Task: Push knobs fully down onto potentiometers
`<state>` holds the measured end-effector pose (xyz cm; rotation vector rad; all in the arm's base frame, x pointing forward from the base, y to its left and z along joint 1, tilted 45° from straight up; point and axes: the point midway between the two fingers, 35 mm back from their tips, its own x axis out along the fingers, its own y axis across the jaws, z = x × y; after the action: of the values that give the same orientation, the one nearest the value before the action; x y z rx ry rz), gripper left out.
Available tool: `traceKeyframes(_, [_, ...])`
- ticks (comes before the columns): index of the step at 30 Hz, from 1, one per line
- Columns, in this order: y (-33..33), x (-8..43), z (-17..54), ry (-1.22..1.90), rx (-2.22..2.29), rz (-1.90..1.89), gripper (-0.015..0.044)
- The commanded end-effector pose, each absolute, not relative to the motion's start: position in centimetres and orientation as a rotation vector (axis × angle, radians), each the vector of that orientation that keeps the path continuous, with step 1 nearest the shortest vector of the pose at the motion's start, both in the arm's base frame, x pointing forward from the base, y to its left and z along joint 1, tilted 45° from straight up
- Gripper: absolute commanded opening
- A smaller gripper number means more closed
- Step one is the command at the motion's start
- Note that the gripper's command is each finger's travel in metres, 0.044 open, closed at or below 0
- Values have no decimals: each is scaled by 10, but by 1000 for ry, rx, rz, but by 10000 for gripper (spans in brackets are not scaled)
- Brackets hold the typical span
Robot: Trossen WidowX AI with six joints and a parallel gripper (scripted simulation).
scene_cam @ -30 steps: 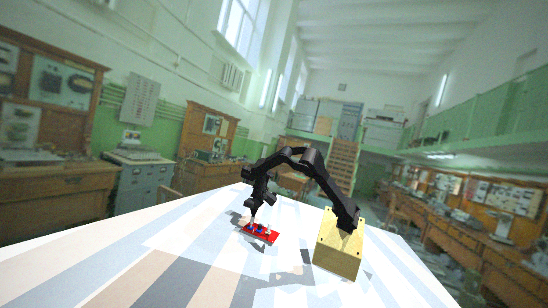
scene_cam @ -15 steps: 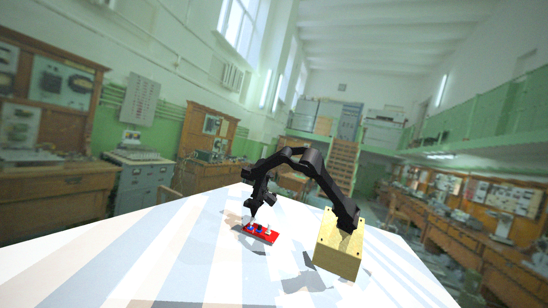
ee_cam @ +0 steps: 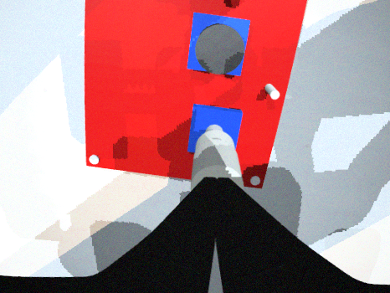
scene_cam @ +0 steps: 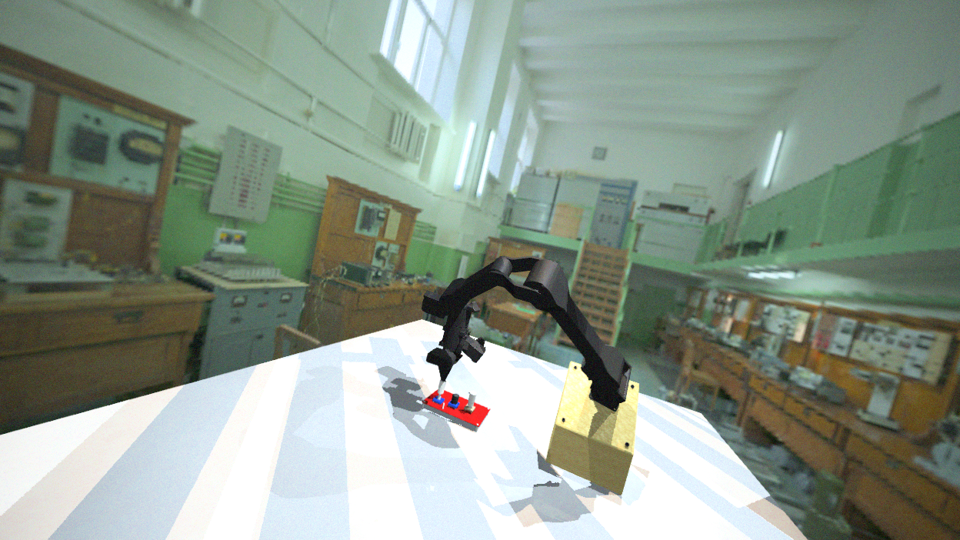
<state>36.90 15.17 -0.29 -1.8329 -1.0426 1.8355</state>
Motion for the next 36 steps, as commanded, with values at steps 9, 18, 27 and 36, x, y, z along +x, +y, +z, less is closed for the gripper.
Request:
traceKeyframes(9, [165, 368, -12, -1066, -1832, 1841, 0])
traceKeyframes(18, [165, 368, -12, -1066, -1832, 1841, 0])
traceKeyframes(27, [167, 367, -15, -1066, -1832, 1841, 0])
traceKeyframes(36, [168, 367, -16, -1066, -1832, 1841, 0])
